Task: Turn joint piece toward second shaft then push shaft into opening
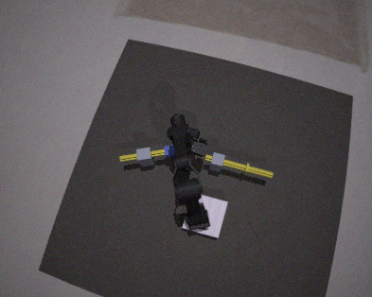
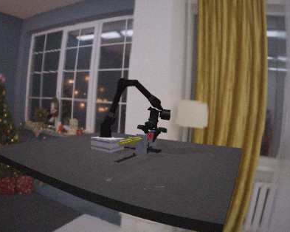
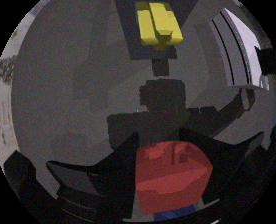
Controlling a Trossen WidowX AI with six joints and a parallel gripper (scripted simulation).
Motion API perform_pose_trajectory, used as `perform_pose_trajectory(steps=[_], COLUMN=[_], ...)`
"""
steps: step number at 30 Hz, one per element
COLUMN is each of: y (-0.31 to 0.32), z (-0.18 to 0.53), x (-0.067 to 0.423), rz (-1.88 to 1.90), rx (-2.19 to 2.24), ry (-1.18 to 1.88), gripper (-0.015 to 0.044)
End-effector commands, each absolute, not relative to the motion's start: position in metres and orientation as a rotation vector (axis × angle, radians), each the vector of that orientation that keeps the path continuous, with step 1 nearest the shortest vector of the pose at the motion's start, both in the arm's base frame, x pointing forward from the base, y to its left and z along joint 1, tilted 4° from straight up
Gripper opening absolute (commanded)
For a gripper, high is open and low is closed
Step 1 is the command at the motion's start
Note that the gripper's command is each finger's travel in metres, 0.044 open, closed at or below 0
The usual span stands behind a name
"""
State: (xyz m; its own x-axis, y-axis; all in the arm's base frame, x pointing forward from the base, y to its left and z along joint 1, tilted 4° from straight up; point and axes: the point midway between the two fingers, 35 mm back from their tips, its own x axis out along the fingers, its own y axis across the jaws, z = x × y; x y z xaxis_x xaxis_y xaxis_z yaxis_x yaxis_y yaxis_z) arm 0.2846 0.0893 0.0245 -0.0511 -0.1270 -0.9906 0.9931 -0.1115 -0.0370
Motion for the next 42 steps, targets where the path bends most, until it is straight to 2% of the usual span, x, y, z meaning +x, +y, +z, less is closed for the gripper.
perform_pose_trajectory(steps=[1,22,27,30,41,42], y=[0.0893,0.0893,0.0893,0.0893,0.0893,0.0893], z=[0.0246,0.0245,0.0245,0.0245,0.0245,0.0245], x=[0.2844,0.2846,0.2846,0.2846,0.2846,0.2846], rz=[-1.386,-1.381,-1.381,-1.381,-1.381,-1.381], rx=[1.17,1.169,1.169,1.169,1.169,1.169], ry=[1.087,1.09,1.09,1.09,1.09,1.09], gripper=[0.0,0.0,0.0131,0.0147,0.0436,0.044])
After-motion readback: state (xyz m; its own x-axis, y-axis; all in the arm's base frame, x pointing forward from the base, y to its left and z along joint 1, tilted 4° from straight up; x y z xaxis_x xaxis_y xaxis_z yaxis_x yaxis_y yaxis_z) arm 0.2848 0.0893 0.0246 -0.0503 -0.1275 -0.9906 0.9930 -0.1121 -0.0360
